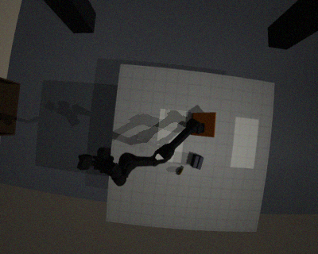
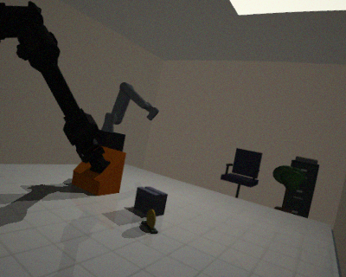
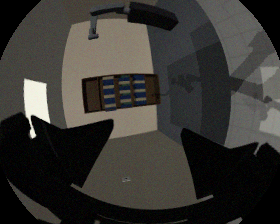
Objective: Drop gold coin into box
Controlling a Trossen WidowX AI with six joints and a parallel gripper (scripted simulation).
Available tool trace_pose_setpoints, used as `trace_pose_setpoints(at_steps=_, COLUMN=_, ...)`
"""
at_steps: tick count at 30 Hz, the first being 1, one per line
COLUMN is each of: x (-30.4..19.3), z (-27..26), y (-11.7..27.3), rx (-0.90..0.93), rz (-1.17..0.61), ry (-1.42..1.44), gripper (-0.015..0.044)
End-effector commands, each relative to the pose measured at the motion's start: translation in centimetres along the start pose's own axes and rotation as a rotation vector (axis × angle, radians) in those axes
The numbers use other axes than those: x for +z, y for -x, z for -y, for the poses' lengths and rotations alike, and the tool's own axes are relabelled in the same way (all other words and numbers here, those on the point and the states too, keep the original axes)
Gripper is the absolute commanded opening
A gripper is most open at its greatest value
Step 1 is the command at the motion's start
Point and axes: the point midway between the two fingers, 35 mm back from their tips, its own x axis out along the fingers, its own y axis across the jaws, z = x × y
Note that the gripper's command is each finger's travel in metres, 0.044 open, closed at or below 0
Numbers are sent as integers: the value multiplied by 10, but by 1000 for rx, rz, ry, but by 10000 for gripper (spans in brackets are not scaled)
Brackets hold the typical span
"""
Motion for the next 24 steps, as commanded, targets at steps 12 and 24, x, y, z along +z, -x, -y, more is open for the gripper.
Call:
trace_pose_setpoints(at_steps=12, x=104, z=-104, y=-5, rx=371, rz=62, ry=-530, gripper=161)
trace_pose_setpoints(at_steps=24, x=229, z=-217, y=83, rx=964, rz=-24, ry=-947, gripper=161)
